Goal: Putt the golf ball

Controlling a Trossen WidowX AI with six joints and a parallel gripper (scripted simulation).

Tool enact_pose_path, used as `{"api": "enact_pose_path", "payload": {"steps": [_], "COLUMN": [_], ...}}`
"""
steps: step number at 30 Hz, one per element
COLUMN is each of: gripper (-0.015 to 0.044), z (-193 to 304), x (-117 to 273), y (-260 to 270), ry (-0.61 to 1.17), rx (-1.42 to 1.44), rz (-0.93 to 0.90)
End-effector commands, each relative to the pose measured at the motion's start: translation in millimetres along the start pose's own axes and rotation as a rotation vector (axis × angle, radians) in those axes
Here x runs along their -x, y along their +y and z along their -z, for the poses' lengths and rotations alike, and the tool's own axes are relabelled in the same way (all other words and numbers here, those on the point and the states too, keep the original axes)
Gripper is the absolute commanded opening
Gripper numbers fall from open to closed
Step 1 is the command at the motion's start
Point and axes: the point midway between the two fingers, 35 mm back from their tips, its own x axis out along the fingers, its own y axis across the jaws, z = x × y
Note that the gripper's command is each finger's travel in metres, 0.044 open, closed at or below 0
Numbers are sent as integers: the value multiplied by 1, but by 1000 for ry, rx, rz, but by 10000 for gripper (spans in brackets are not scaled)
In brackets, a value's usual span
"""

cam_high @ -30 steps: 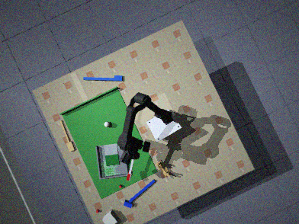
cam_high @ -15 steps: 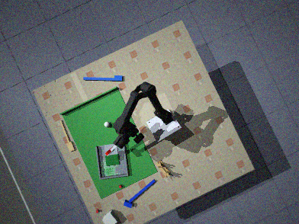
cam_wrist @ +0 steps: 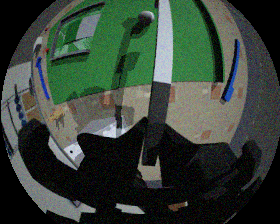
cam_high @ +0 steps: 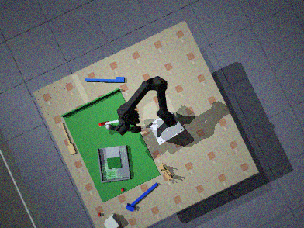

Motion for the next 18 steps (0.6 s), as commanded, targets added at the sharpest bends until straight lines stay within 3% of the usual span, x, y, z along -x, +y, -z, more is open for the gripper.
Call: {"api": "enact_pose_path", "payload": {"steps": [1, 18], "gripper": [0, 0], "z": [6, 5], "x": [-1, -40], "y": [-13, -14], "ry": [-4, -6], "rx": [-88, -89], "rz": [19, 20]}}
